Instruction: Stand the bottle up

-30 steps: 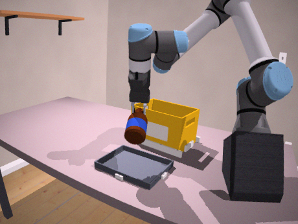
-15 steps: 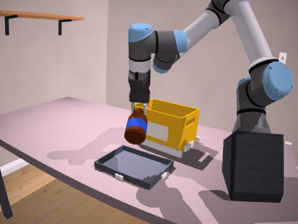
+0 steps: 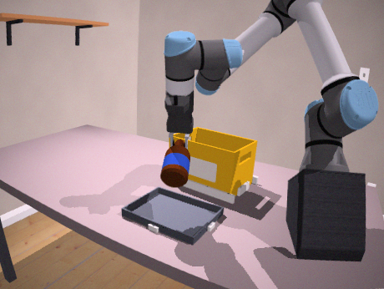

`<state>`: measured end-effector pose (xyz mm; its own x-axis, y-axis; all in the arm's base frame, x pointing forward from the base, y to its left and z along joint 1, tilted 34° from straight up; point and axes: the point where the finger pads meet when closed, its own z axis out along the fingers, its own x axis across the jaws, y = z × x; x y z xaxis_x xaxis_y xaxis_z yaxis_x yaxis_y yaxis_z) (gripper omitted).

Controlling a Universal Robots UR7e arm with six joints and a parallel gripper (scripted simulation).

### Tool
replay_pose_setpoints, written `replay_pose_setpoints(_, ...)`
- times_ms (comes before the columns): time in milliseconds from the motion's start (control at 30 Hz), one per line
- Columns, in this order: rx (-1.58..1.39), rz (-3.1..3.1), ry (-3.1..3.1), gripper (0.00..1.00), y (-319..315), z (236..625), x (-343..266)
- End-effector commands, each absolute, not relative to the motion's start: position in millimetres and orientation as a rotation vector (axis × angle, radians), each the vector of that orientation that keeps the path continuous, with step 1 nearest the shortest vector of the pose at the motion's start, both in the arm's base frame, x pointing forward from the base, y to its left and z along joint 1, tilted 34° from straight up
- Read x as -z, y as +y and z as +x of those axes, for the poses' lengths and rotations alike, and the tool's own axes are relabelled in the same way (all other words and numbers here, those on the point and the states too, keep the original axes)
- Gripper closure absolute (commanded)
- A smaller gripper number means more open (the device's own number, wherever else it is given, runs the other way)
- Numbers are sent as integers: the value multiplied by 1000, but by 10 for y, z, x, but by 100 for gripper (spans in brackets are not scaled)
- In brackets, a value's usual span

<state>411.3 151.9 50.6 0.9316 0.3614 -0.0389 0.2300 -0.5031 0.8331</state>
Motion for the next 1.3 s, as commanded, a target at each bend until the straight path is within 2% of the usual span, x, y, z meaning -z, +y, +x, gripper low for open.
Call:
replay_pose_setpoints(0, -176, 2090, 412, 100, 1520, 4112, -507)
replay_pose_setpoints(1267, -201, 1986, 399, 100, 1535, 4119, -508)
